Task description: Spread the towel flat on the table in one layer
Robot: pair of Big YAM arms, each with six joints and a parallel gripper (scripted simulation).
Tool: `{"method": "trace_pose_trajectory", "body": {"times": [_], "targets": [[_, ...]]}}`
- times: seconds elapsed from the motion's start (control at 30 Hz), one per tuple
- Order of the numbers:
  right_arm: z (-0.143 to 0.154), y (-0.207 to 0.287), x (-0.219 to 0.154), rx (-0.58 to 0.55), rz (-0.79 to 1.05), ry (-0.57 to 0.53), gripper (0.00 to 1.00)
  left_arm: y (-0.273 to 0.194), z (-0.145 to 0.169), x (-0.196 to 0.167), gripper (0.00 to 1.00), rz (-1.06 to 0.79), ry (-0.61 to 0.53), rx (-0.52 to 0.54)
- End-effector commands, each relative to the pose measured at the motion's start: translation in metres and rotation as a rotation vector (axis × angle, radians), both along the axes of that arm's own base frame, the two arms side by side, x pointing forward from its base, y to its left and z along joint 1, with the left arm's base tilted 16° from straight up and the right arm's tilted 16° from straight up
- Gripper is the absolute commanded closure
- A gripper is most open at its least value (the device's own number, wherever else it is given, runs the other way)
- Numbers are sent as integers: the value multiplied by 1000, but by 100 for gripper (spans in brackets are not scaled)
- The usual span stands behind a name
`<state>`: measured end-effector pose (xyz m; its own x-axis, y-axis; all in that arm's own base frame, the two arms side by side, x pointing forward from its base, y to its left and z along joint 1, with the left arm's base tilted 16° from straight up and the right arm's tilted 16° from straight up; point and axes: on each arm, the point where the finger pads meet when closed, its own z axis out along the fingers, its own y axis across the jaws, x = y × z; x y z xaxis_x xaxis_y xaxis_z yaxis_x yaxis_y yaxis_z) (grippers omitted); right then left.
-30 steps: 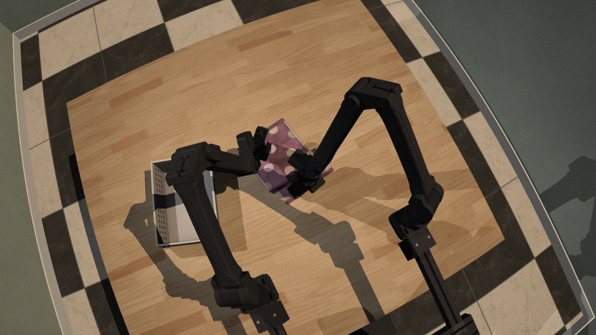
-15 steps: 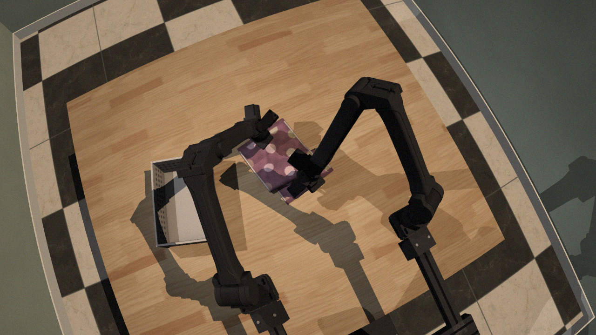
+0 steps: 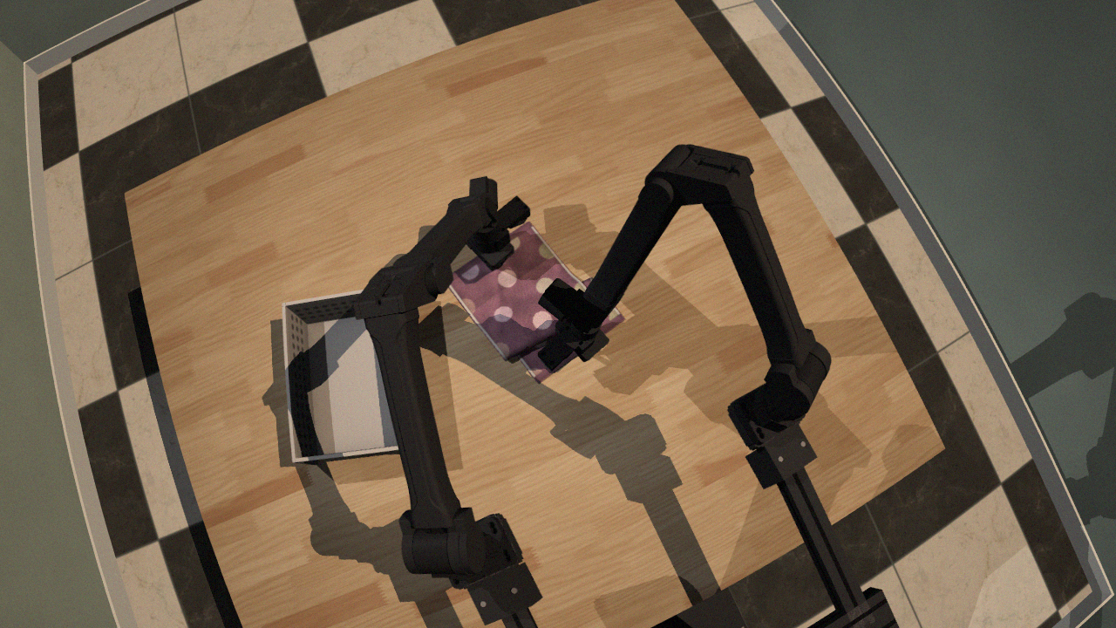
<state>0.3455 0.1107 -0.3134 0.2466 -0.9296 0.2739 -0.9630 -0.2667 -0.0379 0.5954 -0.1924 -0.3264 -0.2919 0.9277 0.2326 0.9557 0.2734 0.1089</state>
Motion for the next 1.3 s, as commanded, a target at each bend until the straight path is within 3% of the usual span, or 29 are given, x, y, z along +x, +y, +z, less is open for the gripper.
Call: {"method": "trace_pose_trajectory", "body": {"times": [0.0, 0.03, 0.53, 0.6, 0.7, 0.73, 1.0, 1.03, 1.1, 1.27], "targets": [[2, 3, 4, 2, 22, -3, 48, -8, 11, 18, 48, -10, -23, -4], [2, 3, 4, 2, 22, -3, 48, -5, -2, 17, 48, -7, -16, -2], [-20, -8, 4, -3, 18, 6, 48, 11, -21, 9, 48, -5, 6, 5], [-23, -8, 4, -3, 18, 6, 48, 8, -5, 20, 48, -5, -17, -3], [-27, -9, 4, -3, 18, 6, 48, 8, -5, 20, 48, -5, -16, -3], [-27, -9, 4, -3, 18, 6, 48, 8, -5, 20, 56, -5, -16, -3], [-27, -10, 4, -3, 18, 7, 48, 6, -2, 26, 67, -5, -23, -5], [-27, -10, 4, -3, 18, 7, 48, 10, -18, 14, 69, -5, 2, 4], [-27, -10, 3, -3, 18, 7, 60, 0, -18, 11, 72, -10, 0, 4], [-27, -6, -2, -3, 22, 8, 67, 0, -18, 11, 79, -10, 0, 4]]}}
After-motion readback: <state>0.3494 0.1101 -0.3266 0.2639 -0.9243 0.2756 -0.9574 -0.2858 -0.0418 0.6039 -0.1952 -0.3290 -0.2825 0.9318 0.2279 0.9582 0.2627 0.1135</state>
